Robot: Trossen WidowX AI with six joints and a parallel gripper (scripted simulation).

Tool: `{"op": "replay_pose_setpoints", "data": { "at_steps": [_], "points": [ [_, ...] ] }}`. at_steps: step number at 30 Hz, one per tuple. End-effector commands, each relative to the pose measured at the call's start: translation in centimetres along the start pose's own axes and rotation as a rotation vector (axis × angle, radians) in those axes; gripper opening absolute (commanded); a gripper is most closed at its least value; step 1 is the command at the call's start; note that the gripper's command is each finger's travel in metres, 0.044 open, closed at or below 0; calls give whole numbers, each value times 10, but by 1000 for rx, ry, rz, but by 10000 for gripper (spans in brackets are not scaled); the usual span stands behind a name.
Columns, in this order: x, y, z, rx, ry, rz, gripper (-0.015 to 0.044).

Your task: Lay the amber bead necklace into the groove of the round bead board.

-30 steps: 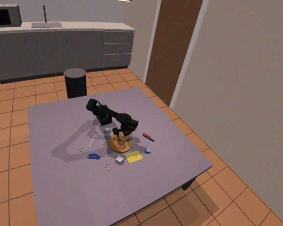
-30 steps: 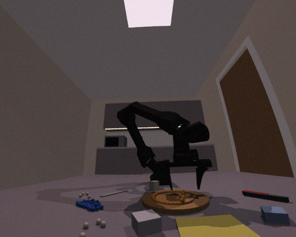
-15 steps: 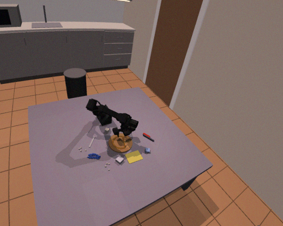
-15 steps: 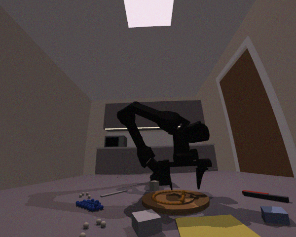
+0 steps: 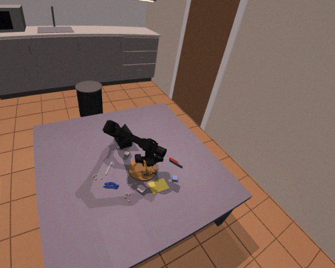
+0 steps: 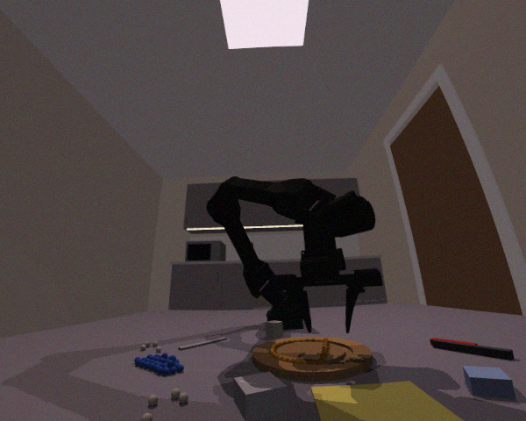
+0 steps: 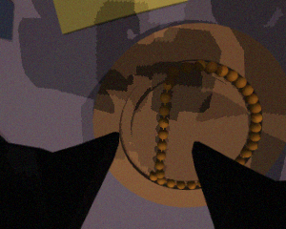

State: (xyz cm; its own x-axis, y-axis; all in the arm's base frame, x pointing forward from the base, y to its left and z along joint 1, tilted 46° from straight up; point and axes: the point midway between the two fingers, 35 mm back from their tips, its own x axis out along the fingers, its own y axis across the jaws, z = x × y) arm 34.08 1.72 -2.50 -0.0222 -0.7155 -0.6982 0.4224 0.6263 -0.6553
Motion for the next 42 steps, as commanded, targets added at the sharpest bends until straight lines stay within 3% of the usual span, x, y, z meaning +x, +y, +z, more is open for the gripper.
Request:
{"op": "replay_pose_setpoints", "data": {
  "at_steps": [1,42],
  "points": [
    [-9,-4,34,134,-3,-4,120],
    [28,-7,45,178,-4,-6,120]
  ]
}}
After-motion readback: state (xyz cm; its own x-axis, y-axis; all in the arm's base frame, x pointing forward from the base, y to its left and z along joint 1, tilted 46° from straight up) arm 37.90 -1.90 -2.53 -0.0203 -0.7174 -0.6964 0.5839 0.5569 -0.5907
